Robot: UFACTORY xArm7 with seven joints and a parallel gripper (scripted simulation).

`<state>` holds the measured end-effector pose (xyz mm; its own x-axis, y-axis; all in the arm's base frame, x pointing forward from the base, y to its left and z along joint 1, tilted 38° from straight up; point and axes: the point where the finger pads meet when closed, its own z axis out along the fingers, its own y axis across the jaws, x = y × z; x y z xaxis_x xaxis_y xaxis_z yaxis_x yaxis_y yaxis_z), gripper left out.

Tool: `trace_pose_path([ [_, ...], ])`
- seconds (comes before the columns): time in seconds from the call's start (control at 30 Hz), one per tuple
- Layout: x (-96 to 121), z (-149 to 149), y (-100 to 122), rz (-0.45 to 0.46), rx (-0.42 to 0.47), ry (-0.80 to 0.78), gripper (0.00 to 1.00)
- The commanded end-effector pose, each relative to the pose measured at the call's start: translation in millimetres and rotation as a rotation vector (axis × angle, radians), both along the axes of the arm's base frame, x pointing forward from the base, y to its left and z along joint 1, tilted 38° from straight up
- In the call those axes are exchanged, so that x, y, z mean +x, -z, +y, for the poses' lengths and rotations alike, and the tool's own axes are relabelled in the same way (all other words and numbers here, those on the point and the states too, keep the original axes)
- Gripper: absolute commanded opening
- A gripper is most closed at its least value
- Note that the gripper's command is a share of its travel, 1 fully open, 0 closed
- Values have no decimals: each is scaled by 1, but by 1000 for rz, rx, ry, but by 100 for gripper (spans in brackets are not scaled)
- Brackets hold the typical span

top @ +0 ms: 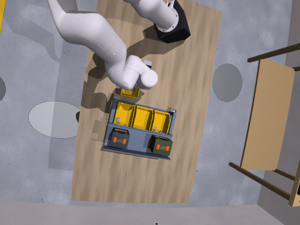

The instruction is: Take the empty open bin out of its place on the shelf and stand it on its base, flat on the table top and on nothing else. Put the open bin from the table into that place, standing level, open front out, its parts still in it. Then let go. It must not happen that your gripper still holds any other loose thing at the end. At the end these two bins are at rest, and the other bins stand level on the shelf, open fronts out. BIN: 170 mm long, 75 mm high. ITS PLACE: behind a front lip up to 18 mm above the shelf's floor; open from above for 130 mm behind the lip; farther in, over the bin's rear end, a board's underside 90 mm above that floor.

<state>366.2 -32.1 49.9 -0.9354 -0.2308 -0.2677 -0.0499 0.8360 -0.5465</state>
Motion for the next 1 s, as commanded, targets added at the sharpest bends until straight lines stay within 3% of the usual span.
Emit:
trace_pose_path([
  [0.0, 3, -2, 4, -3, -1, -2, 26],
  [0.83, 4, -4, 7, -3, -1, -2, 26],
  [0.87, 4, -4, 7, -3, -1, -2, 0],
  [0.97, 4, -4, 7, -3, -1, -2, 0],
])
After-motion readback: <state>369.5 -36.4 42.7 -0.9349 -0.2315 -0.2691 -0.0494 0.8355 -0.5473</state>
